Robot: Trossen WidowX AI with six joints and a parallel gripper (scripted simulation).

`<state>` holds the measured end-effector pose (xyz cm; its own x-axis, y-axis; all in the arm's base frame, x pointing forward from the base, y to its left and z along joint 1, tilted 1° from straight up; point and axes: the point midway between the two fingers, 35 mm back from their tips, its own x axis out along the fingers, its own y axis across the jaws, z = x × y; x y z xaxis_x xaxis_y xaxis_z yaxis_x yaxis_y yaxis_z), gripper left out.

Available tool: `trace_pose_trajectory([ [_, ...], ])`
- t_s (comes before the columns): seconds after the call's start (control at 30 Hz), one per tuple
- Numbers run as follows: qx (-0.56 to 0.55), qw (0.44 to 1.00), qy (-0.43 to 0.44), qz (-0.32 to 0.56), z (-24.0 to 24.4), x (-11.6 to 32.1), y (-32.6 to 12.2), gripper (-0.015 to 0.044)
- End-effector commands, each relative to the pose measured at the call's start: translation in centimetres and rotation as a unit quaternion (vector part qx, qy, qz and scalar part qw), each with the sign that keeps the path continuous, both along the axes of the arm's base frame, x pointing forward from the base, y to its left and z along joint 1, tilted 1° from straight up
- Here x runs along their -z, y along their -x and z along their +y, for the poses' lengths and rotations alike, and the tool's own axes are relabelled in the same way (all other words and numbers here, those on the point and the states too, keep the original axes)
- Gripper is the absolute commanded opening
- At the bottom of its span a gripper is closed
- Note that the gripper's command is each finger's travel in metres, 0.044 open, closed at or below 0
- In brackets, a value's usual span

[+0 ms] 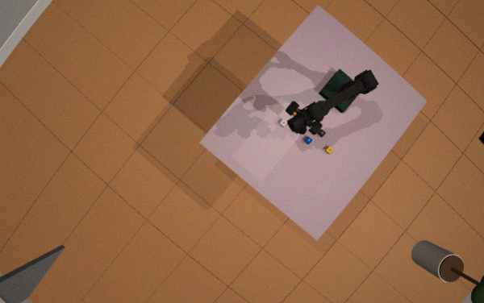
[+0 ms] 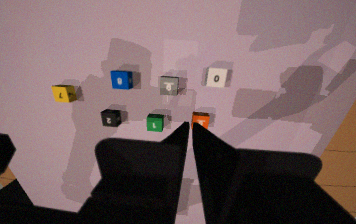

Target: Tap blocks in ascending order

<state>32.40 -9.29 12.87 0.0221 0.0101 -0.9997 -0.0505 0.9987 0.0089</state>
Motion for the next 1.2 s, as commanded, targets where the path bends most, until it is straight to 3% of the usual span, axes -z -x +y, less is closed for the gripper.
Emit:
trace_pose_trajectory([
  [0.0,0.002,1.0,-0.001,0.001,3.1,0.2,3.6,0.002],
  [0.13,0.002,1.0,-0.002,0.002,5.4,0.9,6.9,0.002],
  [0.37,0.002,1.0,-0.002,0.003,5.5,1.3,7.0,0.002],
  [0.57,0.002,1.0,-0.002,0.003,5.6,8.8,6.9,0.002],
  [1.17,0.002,1.0,-0.002,0.003,5.7,10.9,6.9,0.002],
])
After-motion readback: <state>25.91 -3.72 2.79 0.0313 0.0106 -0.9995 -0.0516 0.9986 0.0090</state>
